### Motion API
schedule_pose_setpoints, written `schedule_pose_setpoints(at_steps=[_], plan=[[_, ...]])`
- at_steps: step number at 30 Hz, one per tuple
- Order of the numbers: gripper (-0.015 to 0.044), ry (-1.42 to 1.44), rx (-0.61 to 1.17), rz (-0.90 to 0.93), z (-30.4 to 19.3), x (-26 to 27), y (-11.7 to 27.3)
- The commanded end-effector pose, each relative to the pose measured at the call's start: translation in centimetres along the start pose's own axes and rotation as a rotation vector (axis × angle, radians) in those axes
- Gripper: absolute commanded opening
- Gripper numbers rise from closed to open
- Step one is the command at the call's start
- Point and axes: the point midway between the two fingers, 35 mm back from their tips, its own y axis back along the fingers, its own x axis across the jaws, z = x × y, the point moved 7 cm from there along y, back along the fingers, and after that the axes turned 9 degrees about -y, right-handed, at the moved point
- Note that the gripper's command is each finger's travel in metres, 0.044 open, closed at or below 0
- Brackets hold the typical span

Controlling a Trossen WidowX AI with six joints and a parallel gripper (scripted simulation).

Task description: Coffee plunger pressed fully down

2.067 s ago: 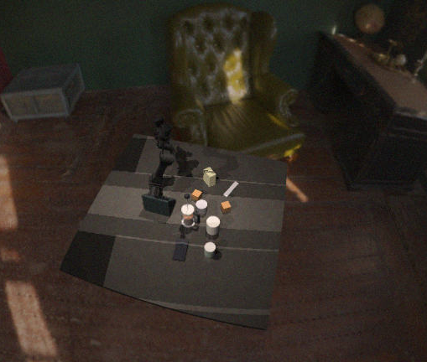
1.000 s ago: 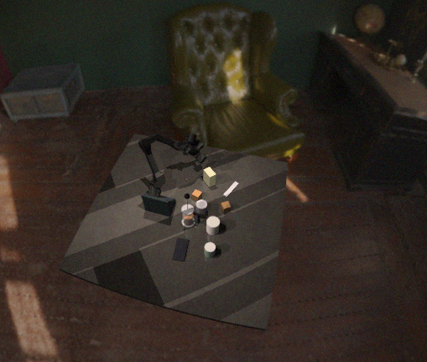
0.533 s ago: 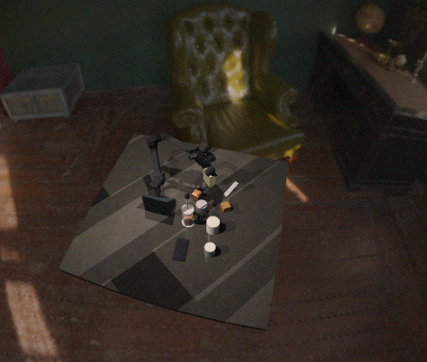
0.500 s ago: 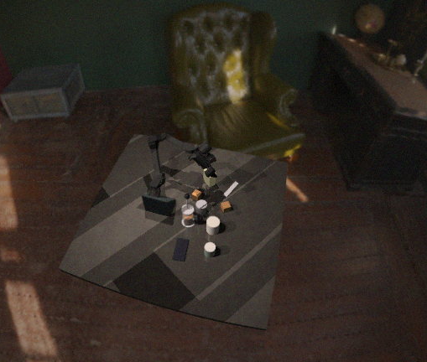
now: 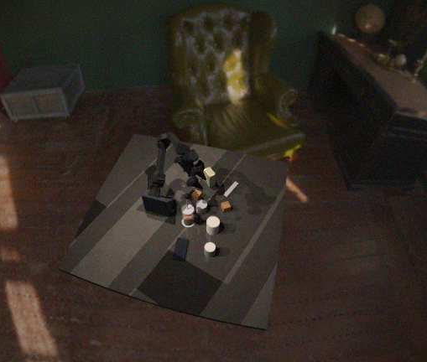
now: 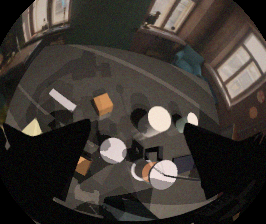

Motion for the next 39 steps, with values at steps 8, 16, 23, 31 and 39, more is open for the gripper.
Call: schedule_pose_setpoints(at_steps=[8,16,23,31,39], plan=[[0.0440,-0.314,-0.196,-0.050,-2.9,-10.1,9.4],[0.0440,-0.363,-0.236,-0.059,-4.6,-10.9,9.9],[0.0440,-0.362,-0.237,-0.058,-8.0,-10.3,6.6],[0.0440,-0.362,-0.235,-0.060,-7.8,-10.5,6.0],[0.0440,-0.361,-0.235,-0.061,-7.5,-10.6,4.7]])
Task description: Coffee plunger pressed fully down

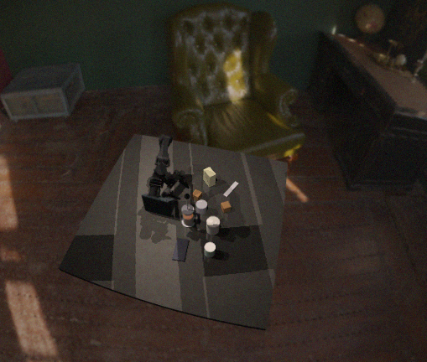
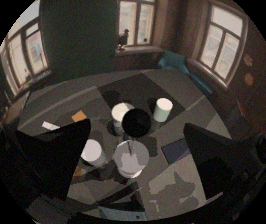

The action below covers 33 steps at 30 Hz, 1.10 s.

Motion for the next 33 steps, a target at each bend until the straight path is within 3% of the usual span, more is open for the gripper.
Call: schedule_pose_setpoints(at_steps=[1,14,25,33], plan=[[0.0440,-0.007,0.003,-0.003,-0.1,-0.1,-0.6],[0.0440,-0.007,0.000,0.002,-0.2,0.1,-2.5],[0.0151,-0.007,0.000,0.002,-0.2,0.1,-2.5],[0.0130,-0.007,0.000,0.002,-0.2,0.1,-2.5]])
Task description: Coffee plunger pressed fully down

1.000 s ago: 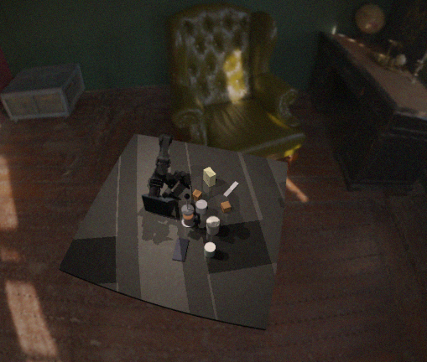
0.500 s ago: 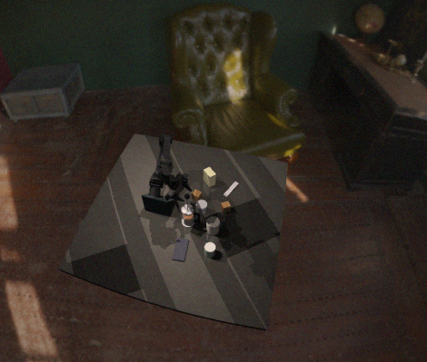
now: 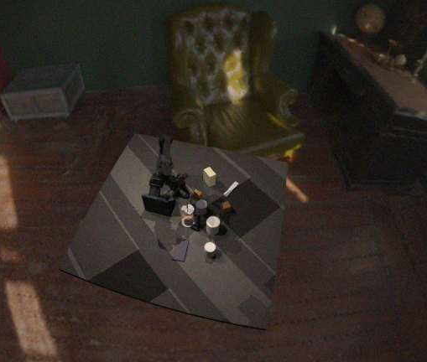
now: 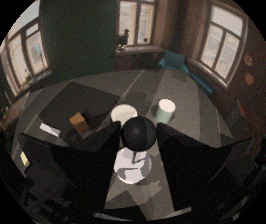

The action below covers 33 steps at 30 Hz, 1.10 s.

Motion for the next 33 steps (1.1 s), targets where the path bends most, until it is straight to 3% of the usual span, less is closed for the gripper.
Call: schedule_pose_setpoints(at_steps=[1,33], plan=[[0.0130,-0.005,0.001,-0.001,0.0,0.0,0.0],[0.0130,-0.003,0.005,-0.007,-3.4,-1.2,-3.1]])
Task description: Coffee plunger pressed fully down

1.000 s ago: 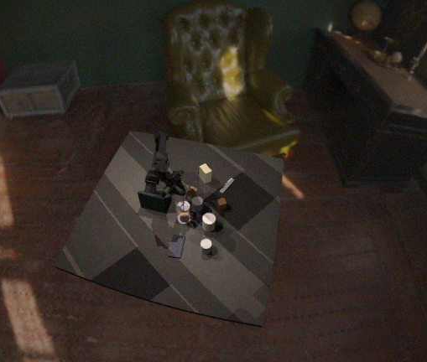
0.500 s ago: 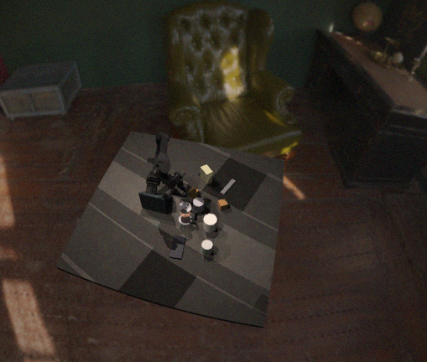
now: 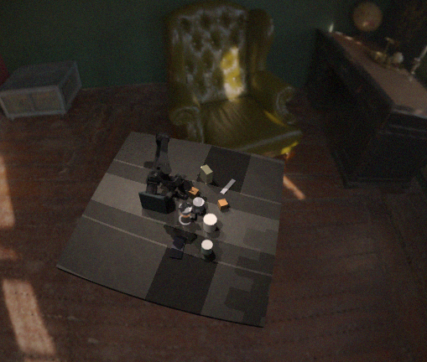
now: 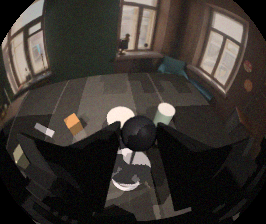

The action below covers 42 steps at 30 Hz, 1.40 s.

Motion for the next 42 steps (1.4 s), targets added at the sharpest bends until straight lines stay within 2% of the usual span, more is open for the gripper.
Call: schedule_pose_setpoints(at_steps=[1,32,42], plan=[[0.0130,-0.031,0.047,-0.012,-2.0,-0.4,-1.0],[0.0130,-0.033,0.041,-0.007,-6.1,-1.0,-4.1],[0.0130,-0.034,0.039,-0.004,-6.0,-1.0,-5.2]])
